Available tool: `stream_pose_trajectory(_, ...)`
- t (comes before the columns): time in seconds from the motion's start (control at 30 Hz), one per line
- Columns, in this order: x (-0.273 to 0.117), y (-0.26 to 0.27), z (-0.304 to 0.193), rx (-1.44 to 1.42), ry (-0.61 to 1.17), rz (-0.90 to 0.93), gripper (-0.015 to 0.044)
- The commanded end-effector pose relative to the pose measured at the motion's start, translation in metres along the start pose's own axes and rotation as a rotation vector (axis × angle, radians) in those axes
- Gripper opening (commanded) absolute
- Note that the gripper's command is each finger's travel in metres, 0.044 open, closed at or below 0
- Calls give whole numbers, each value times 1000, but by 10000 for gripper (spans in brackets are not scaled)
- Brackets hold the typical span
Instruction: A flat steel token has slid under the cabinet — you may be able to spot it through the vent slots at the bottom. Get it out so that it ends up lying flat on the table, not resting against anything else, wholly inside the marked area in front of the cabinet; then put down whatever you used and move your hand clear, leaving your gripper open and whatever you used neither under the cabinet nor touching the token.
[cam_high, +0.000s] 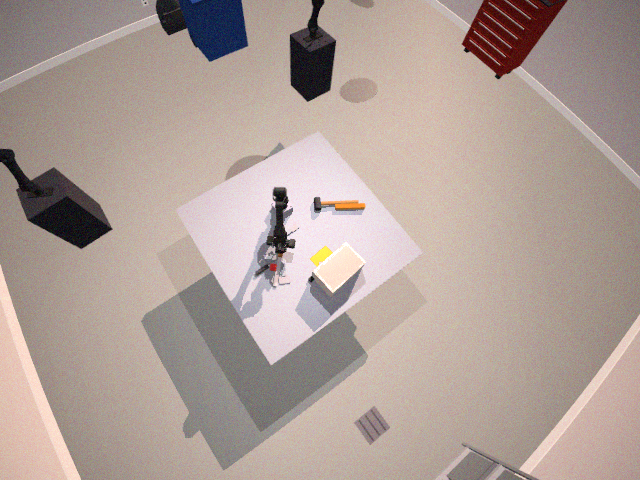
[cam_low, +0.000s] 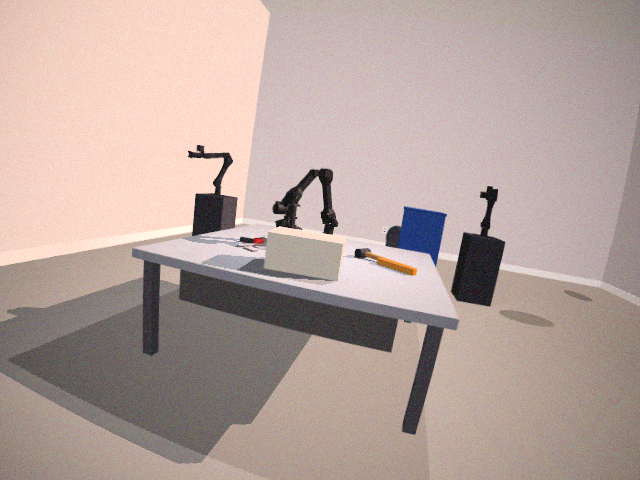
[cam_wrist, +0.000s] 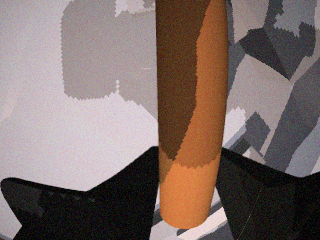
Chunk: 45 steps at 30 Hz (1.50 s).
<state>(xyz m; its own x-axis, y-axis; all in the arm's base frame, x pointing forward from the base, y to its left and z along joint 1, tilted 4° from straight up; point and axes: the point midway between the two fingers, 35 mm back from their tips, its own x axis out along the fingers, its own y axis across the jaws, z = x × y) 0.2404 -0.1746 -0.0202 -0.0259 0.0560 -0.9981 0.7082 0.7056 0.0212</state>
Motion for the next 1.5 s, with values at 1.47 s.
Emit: stream_pose_trajectory(1.47,-5,-42,49,3,-24,-9,0)
